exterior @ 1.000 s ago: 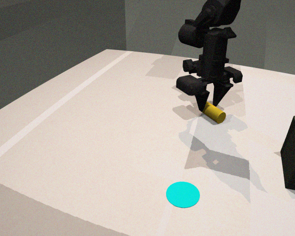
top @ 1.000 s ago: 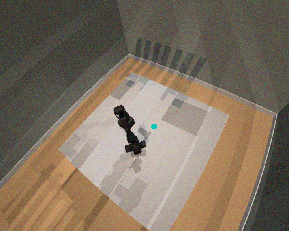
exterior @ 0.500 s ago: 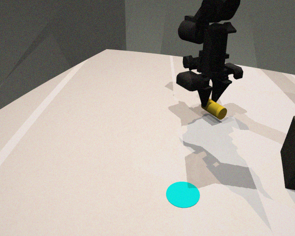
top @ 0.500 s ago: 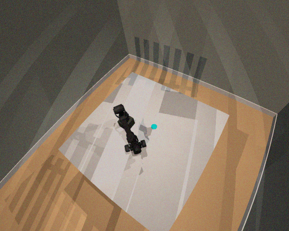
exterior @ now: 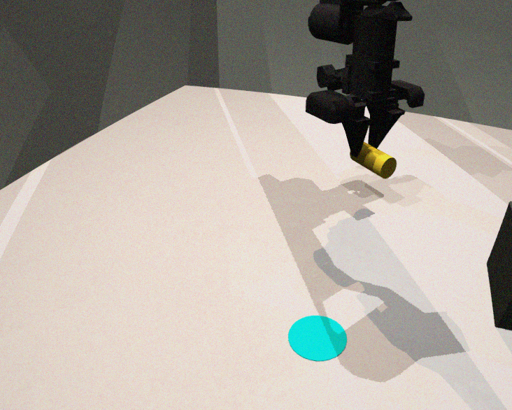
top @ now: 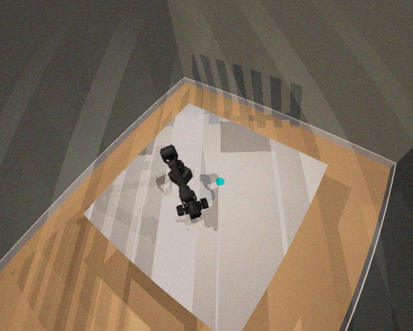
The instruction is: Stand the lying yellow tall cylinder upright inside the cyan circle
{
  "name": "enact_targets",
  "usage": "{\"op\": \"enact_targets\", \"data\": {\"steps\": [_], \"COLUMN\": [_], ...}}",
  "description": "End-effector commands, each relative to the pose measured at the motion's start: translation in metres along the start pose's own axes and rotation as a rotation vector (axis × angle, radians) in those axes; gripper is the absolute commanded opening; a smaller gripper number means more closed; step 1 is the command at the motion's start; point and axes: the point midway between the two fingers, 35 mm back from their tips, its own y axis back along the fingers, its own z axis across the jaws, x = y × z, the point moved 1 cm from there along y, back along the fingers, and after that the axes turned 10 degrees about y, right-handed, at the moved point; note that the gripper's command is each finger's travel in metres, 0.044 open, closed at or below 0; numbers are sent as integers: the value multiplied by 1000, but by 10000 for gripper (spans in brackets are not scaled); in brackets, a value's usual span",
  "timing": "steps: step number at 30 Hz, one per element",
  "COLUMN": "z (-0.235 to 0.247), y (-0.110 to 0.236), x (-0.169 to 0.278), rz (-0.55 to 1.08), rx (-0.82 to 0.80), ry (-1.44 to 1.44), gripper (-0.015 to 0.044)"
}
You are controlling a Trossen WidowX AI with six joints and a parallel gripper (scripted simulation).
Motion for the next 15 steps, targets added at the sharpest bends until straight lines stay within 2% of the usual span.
{"op": "enact_targets", "data": {"steps": [1, 15], "z": [0, 1], "y": [13, 51], "x": [-1, 5], "rz": [-5, -5], "rx": [-3, -3], "ry": [-4, -1], "gripper": [105, 105]}}
